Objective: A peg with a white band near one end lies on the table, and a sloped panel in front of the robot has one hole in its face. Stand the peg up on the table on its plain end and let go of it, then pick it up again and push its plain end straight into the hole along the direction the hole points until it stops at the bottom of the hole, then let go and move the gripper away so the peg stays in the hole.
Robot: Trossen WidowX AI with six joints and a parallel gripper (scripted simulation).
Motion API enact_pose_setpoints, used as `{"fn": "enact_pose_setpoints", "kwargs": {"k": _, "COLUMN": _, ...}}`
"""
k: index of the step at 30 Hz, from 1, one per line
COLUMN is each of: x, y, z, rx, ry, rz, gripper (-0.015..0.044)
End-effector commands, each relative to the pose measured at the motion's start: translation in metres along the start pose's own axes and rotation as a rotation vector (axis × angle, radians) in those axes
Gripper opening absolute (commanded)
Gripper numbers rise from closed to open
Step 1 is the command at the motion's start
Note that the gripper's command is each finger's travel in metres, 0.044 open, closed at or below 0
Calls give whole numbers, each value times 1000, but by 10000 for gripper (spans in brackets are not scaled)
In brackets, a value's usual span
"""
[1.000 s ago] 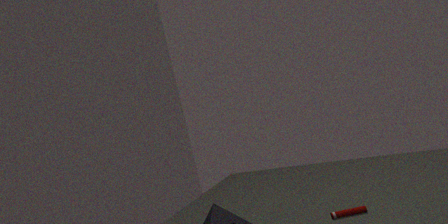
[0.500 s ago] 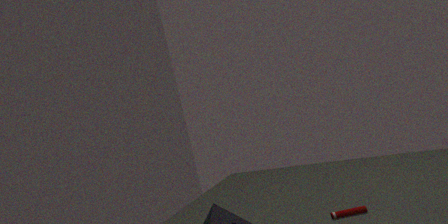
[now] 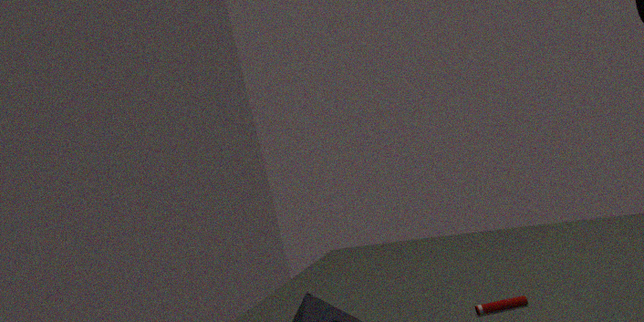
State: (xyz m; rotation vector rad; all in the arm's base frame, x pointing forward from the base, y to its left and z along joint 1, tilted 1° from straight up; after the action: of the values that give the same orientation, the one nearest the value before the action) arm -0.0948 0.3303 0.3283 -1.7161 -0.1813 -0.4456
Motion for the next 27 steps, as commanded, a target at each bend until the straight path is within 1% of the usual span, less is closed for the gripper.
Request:
{"fn": "enact_pose_setpoints", "kwargs": {"k": 1, "x": 18, "y": 13, "z": 12, "rx": -108, "ry": 78, "rz": -26, "gripper": 440}}
{"fn": "enact_pose_setpoints", "kwargs": {"k": 14, "x": 80, "y": 56, "z": 38, "rx": -435, "ry": 328, "rz": -63, "gripper": 440}}
{"fn": "enact_pose_setpoints", "kwargs": {"k": 27, "x": 146, "y": 104, "z": 47, "rx": -785, "ry": 577, "rz": -55, "gripper": 440}}
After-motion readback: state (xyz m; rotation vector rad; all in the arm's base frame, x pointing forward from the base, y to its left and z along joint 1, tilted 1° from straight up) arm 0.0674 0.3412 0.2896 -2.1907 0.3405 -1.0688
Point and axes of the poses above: the point midway between the two fingers, 35 mm back from their tips, its own x axis back along the fingers, its own y axis across the jaws, z = x × y, the point moved 7 cm from there along x, back along the fingers, and after that the axes turned 9 degrees about -x, right-handed, at the moved point
